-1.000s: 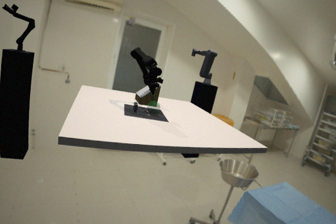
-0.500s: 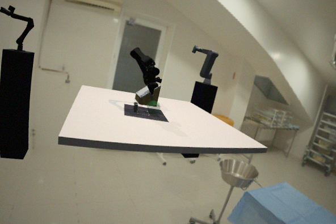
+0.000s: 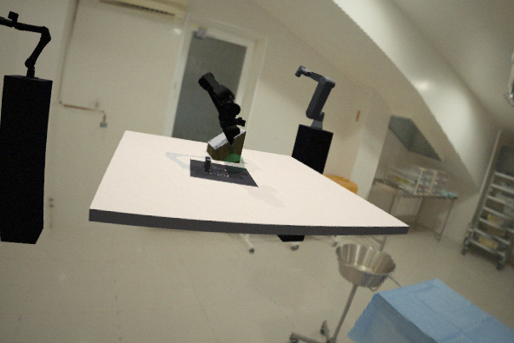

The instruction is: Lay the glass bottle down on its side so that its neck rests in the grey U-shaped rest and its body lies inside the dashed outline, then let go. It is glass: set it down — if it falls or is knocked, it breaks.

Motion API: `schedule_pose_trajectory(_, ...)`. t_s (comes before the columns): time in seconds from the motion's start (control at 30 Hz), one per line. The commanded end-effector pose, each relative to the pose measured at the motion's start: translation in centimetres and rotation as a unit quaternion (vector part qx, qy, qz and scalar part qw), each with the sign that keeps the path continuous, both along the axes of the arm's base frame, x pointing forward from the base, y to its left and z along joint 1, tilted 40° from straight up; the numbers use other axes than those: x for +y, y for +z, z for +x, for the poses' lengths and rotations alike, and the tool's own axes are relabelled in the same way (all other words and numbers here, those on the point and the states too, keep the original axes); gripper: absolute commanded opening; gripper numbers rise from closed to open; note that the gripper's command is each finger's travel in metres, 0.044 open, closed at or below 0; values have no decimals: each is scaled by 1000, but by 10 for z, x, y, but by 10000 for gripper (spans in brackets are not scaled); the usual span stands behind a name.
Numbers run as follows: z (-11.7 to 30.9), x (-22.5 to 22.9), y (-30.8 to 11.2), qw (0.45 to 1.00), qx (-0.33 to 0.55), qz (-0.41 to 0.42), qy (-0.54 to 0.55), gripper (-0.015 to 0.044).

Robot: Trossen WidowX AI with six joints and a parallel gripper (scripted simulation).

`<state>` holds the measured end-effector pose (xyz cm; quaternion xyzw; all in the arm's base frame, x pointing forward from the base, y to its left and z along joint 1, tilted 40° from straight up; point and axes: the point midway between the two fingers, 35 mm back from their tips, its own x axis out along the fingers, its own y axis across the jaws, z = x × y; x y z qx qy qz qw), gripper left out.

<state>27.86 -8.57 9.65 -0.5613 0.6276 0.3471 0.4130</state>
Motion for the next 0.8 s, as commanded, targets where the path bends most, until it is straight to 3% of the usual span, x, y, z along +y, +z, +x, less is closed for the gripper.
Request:
schedule_pose_trajectory(0.0,-3,-8,5,1000,0,-5,-2,100)
schedule_pose_trajectory(0.77,-6,-20,12,1000,-1,20,8,100)
